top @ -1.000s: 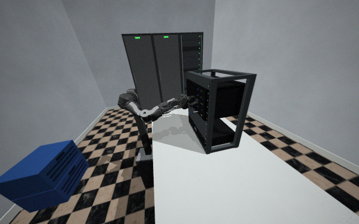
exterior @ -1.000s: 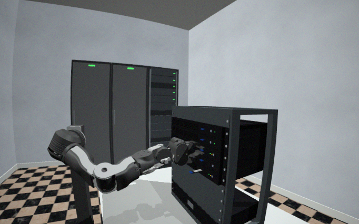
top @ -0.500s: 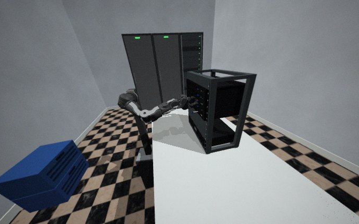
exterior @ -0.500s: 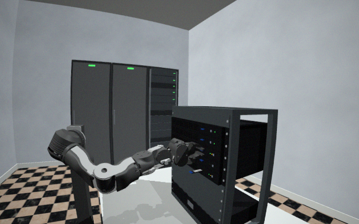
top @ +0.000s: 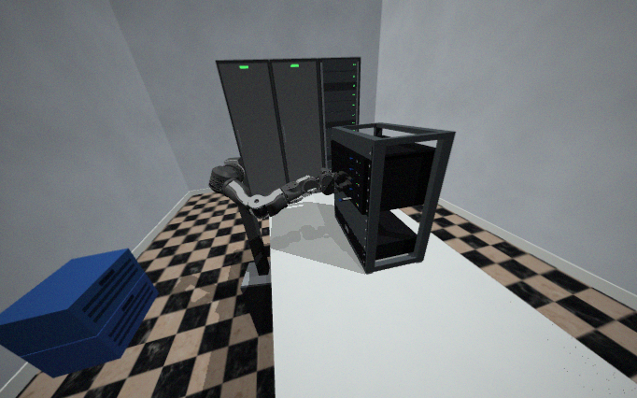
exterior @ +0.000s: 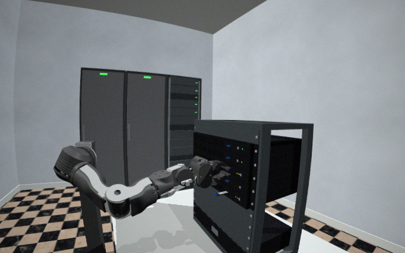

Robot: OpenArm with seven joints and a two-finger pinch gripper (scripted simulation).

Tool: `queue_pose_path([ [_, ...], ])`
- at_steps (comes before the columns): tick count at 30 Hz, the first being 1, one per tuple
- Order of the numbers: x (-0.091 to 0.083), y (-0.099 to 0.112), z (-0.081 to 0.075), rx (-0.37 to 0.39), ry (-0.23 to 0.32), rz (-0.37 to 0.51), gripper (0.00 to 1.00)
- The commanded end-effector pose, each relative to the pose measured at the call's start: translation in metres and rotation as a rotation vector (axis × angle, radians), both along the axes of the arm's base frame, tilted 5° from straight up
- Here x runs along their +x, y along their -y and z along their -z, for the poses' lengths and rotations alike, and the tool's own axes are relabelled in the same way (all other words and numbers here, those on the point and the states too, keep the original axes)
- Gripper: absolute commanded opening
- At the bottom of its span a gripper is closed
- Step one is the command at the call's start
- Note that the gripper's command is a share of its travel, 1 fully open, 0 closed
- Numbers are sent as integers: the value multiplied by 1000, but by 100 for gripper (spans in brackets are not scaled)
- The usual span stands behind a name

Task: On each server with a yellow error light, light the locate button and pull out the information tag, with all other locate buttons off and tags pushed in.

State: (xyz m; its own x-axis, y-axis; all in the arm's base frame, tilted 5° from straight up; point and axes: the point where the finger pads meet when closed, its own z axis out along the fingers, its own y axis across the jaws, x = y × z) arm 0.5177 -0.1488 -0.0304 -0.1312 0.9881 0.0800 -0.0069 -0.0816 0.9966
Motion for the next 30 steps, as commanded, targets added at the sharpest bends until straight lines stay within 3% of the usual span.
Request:
queue_pose_path([
  [1,0,1,-2,2,4,0,10],
  [20,-3,1,-3,2,8,-2,10],
  [24,-14,2,-3,2,8,-2,10],
  [28,-35,5,-3,1,8,-2,10],
  [30,-35,5,-3,1,8,-2,10],
])
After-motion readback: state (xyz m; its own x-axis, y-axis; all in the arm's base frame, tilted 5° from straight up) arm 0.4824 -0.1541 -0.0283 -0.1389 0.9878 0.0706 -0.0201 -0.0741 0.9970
